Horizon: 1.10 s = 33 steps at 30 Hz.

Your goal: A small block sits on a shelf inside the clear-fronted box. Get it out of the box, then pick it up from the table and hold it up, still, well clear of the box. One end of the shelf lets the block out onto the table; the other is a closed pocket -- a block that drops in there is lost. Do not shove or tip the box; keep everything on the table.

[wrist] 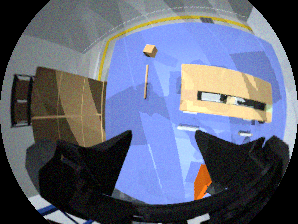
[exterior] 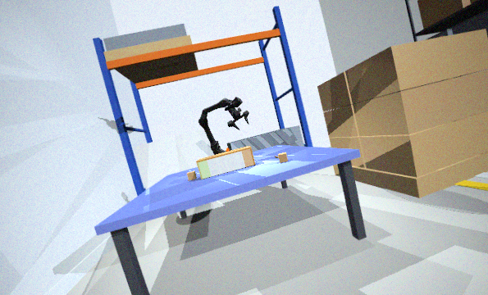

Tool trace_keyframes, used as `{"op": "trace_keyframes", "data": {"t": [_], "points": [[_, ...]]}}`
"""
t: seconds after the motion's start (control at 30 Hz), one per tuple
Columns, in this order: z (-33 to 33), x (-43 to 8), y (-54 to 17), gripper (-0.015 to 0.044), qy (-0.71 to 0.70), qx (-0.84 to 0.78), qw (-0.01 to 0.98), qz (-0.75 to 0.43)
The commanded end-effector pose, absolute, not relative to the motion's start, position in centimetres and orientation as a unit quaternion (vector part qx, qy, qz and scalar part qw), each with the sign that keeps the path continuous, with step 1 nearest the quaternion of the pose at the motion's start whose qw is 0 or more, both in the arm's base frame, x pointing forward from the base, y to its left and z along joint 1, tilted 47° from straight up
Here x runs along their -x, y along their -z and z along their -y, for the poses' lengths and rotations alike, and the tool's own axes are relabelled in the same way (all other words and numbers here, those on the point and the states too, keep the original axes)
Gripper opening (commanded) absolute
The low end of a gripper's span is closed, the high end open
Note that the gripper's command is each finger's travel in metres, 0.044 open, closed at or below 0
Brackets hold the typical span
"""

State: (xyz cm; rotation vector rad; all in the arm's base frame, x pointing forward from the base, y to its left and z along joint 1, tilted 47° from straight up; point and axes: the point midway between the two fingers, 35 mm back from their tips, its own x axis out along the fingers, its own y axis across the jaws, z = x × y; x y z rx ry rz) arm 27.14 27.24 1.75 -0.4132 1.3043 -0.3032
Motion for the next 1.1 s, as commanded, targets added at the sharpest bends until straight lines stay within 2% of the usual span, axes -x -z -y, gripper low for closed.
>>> {"op": "trace_keyframes", "data": {"t": [0.0,0.6,1.07], "points": [[-19.7,-28.4,-1.8,0.0400,0.427,0.004,0.757,-0.495],[-10.3,-28.8,-3.1,0.0400,0.694,-0.218,0.662,-0.178],[-10.2,-28.8,-3.1,0.0400,0.696,-0.221,0.661,-0.174]]}}
